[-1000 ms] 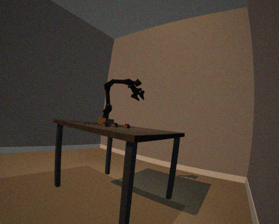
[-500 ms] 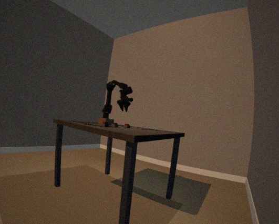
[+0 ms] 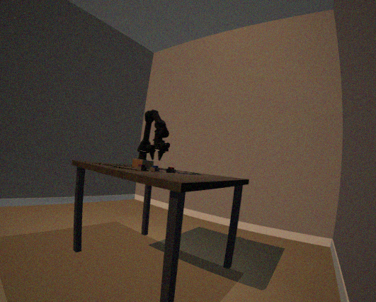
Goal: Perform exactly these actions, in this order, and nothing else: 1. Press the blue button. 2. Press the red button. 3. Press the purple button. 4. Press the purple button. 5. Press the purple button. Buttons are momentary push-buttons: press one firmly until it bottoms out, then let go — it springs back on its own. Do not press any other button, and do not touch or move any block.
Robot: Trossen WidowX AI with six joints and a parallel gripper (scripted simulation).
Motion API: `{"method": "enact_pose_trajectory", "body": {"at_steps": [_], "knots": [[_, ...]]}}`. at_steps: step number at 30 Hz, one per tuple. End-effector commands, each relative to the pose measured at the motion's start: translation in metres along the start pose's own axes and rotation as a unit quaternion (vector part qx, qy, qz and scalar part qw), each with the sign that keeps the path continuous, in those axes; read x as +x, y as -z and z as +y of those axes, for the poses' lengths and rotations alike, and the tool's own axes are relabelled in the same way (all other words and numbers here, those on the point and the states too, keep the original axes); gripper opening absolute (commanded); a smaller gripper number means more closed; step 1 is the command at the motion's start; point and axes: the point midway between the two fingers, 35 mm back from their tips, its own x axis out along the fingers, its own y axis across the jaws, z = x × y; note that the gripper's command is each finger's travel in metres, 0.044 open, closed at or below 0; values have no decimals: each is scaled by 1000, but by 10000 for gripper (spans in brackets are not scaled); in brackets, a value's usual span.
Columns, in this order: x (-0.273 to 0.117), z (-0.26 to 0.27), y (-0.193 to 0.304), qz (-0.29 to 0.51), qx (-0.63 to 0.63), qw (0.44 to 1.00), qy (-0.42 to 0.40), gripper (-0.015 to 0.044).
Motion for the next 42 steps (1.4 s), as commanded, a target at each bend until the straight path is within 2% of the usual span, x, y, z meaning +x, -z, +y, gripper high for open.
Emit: {"method": "enact_pose_trajectory", "body": {"at_steps": [1, 7, 42], "knots": [[14, 0, 2, 4, 4, 1000, 1, 164], [14, 0, 2, 4, 4, 1000, 1, 20], [48, 0, 3, 5, 4, 1000, 1, 20]]}}
